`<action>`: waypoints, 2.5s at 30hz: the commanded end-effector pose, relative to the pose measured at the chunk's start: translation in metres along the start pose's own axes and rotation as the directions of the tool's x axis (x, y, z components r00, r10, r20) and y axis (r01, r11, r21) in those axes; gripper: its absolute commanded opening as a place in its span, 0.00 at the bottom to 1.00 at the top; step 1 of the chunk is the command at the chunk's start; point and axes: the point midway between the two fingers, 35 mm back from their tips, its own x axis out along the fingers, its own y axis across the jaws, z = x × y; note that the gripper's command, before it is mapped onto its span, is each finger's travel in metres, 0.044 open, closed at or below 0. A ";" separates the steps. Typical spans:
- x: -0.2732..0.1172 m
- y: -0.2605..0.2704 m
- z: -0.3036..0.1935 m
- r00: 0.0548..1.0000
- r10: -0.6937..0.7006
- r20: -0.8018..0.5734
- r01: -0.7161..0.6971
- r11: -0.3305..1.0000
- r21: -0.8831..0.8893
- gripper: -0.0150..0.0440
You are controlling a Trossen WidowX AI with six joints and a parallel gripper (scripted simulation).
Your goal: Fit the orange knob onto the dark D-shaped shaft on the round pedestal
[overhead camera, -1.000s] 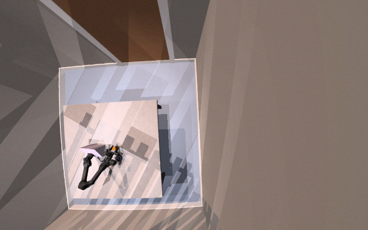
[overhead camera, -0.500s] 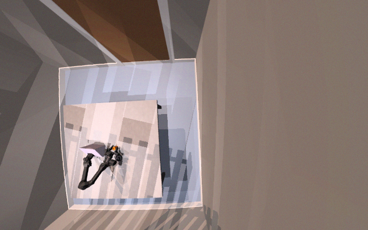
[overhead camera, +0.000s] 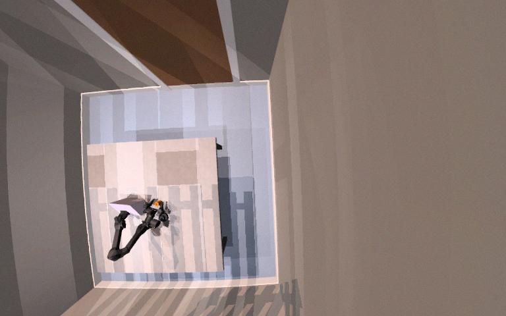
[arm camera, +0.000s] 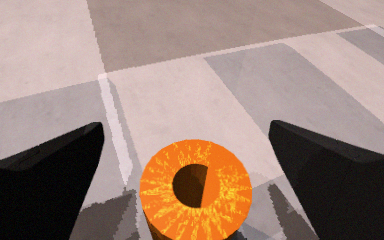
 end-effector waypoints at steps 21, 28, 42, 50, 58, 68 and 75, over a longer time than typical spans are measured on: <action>-0.019 0.008 0.069 0.907 0.158 -0.390 -0.109 0.983 0.147 1.00; -0.035 0.006 0.080 0.565 0.105 -0.818 -0.038 0.994 0.101 1.00; -0.046 0.000 0.093 0.420 0.000 -0.908 0.002 1.000 0.001 1.00; -0.046 0.000 0.093 0.420 0.000 -0.908 0.223 0.969 0.104 1.00; -0.046 0.000 0.093 0.420 0.000 -0.908 0.783 0.505 0.362 1.00; -0.046 0.000 0.093 0.420 0.000 -0.908 0.871 0.280 0.403 1.00; -0.046 0.000 0.093 0.420 0.000 -0.908 0.871 0.280 0.403 1.00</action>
